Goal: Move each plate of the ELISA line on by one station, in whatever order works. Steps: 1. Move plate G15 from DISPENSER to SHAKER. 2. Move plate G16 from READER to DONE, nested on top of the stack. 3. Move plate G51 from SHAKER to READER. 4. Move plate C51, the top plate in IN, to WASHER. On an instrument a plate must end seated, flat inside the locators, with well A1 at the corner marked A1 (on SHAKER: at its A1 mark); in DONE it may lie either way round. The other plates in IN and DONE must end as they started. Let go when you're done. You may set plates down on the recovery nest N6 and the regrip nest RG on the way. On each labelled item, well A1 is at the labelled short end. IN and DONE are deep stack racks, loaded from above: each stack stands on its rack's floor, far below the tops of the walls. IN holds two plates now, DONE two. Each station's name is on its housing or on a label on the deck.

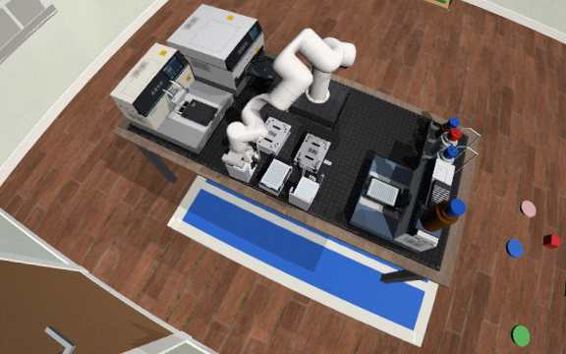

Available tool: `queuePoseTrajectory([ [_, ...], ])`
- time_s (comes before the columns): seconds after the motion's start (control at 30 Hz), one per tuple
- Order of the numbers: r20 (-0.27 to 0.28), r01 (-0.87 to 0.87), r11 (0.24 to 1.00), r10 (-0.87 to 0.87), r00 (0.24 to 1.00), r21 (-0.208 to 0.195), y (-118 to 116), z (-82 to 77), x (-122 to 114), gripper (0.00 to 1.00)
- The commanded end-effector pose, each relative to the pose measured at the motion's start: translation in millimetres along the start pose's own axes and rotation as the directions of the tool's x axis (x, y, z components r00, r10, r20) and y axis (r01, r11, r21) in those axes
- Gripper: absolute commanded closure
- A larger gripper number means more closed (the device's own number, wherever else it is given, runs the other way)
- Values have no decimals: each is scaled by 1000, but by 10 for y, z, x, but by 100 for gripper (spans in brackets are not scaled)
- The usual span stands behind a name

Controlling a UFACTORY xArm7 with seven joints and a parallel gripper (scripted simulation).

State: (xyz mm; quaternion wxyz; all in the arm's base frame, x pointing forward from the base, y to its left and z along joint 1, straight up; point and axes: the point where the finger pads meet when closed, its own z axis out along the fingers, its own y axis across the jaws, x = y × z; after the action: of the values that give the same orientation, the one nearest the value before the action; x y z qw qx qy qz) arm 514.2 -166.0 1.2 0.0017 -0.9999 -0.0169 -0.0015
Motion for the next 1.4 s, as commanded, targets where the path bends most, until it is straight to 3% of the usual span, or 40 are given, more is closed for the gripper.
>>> queuePoseTrajectory([
  [0.0, -5, 0, 1000, 0, 1000, -2, 9, -43, 17, 0],
  [1.37, -5, 0, 1000, 0, 1000, -2, 8, -537, 16, 0],
])
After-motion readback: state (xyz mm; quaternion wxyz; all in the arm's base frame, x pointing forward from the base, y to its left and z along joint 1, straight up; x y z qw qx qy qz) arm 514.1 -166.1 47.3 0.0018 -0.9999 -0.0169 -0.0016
